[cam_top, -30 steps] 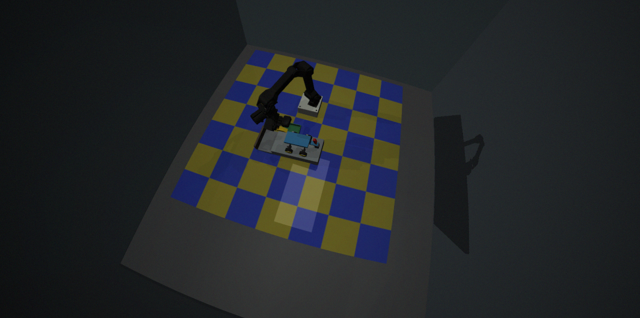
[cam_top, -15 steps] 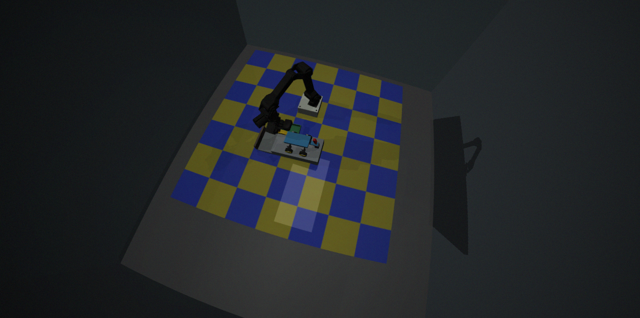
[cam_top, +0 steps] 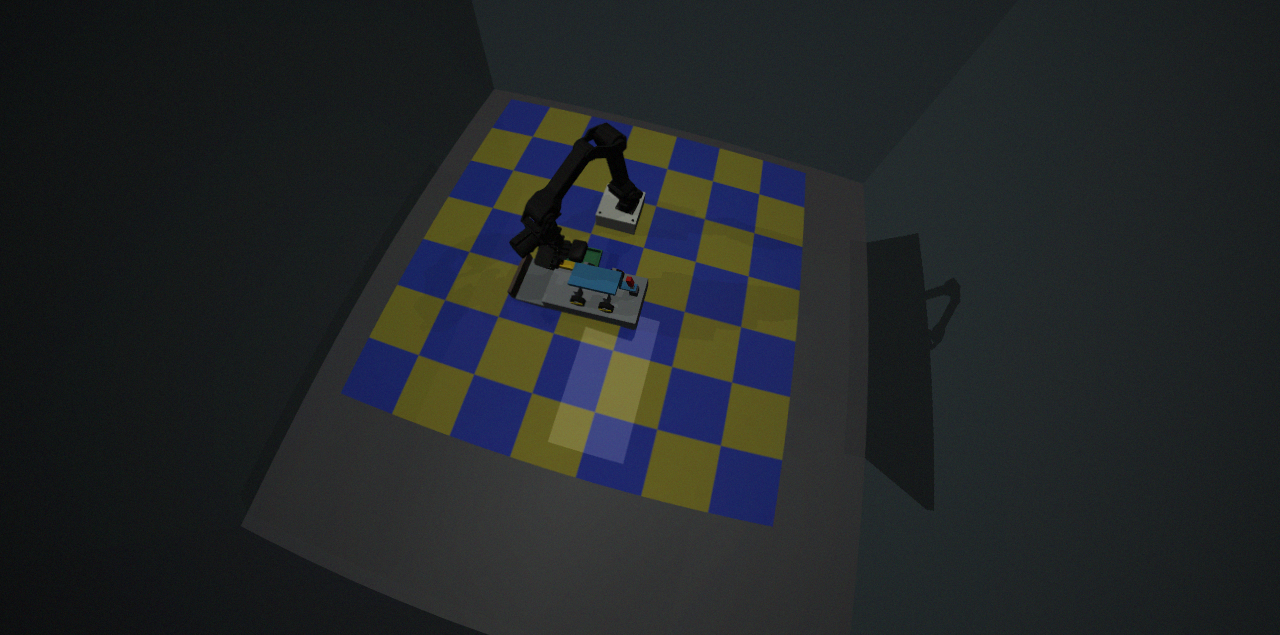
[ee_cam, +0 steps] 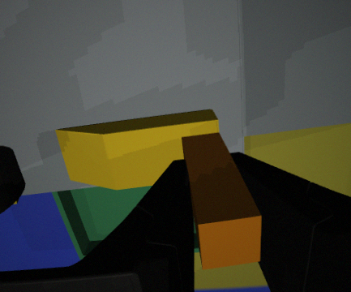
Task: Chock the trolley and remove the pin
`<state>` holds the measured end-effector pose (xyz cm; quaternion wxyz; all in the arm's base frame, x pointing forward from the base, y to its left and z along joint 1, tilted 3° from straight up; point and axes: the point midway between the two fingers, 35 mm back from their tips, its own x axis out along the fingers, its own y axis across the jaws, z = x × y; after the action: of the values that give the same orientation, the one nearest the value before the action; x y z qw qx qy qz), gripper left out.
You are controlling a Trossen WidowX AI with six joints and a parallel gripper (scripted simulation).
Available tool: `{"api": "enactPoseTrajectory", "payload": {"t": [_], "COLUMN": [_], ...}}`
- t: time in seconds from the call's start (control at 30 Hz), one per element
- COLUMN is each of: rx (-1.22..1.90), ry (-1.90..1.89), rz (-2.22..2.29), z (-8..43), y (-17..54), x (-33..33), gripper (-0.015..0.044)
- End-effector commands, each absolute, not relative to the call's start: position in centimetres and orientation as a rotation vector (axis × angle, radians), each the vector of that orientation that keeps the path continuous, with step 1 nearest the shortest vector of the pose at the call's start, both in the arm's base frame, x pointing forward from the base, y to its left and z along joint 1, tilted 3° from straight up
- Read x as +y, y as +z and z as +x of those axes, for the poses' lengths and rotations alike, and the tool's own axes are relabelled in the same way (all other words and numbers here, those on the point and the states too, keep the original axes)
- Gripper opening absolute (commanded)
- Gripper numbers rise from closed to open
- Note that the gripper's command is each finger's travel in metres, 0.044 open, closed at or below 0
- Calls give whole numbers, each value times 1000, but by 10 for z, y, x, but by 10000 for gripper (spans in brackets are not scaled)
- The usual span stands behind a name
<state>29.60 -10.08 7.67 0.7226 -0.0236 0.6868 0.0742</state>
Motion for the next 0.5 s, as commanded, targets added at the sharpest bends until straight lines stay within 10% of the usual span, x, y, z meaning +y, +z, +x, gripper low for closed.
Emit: {"api": "enactPoseTrajectory", "payload": {"t": [0.0,0.47], "rx": [1515,1514], "ry": [165,166], "rz": [-49,-48], "z": [295,293], "y": [77,79], "x": [-96,-82], "gripper": [0,0]}}
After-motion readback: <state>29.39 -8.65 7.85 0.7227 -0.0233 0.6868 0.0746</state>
